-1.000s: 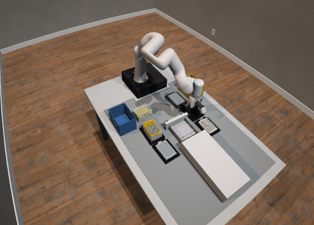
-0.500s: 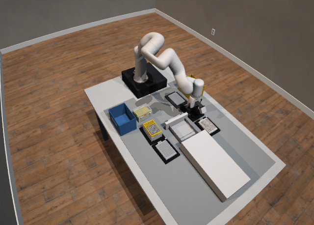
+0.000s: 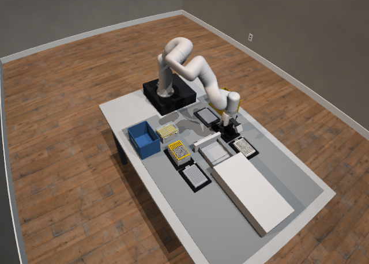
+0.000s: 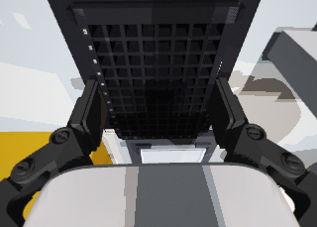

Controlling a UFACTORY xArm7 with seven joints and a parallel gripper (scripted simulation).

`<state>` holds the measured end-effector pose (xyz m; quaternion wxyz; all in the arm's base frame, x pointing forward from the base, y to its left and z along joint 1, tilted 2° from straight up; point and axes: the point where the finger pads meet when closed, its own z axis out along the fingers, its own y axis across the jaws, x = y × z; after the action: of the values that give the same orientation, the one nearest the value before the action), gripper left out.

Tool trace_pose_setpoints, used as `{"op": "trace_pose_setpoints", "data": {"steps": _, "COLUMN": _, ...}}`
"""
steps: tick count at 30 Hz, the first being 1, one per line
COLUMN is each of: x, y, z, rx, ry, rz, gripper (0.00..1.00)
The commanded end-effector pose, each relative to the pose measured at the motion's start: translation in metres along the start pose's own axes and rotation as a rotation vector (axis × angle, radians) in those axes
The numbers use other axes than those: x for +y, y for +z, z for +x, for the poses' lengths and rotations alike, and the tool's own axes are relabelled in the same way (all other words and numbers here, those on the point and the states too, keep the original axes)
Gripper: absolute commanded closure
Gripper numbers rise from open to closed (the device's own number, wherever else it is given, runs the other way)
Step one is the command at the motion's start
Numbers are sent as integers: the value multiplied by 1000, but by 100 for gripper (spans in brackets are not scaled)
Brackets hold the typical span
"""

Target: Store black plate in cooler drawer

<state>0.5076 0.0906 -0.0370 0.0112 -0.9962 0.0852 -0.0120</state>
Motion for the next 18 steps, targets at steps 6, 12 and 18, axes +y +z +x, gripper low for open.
{"op": "trace_pose_setpoints", "data": {"steps": 6, "x": -1, "y": -8, "z": 2, "rx": 4, "ry": 0, "rz": 1, "gripper": 100}}
{"op": "trace_pose_setpoints", "data": {"steps": 12, "x": -1, "y": -11, "z": 2, "rx": 4, "ry": 0, "rz": 1, "gripper": 100}}
{"op": "trace_pose_setpoints", "data": {"steps": 18, "x": -1, "y": -15, "z": 2, "rx": 4, "ry": 0, "rz": 1, "gripper": 100}}
